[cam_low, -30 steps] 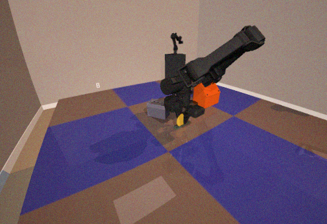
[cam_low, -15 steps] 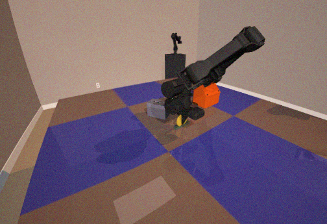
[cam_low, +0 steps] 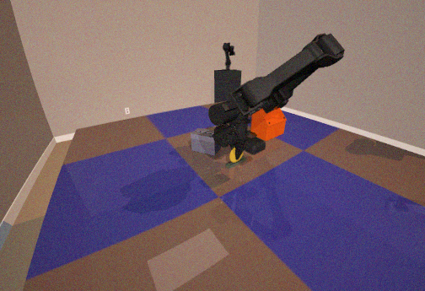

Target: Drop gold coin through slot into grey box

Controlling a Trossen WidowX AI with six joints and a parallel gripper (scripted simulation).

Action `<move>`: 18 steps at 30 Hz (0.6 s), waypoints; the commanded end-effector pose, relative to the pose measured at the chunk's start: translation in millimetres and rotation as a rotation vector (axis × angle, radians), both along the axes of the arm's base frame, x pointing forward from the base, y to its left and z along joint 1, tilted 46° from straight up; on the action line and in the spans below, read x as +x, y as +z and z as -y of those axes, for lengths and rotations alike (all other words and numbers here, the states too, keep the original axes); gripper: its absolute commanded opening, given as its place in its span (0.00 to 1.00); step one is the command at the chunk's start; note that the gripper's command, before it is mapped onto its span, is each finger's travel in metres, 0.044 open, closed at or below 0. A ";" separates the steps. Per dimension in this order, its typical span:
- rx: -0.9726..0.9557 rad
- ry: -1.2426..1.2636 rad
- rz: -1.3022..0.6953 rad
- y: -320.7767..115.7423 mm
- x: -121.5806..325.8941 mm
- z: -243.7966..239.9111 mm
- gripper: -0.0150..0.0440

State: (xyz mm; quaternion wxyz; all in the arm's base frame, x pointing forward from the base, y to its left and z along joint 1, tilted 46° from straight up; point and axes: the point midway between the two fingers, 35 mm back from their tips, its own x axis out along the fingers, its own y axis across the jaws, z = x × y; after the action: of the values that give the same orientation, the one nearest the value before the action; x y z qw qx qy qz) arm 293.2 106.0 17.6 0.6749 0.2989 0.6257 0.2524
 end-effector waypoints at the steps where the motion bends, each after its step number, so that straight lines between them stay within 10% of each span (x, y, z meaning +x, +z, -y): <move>1: -0.006 0.002 0.008 6.1 2.2 6.7 0.25; 18: -0.010 0.002 0.010 34.3 0.5 37.5 0.25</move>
State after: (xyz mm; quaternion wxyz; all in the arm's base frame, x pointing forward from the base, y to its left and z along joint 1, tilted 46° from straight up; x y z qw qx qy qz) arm 293.3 74.9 44.2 0.6761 0.2970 0.6263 0.2499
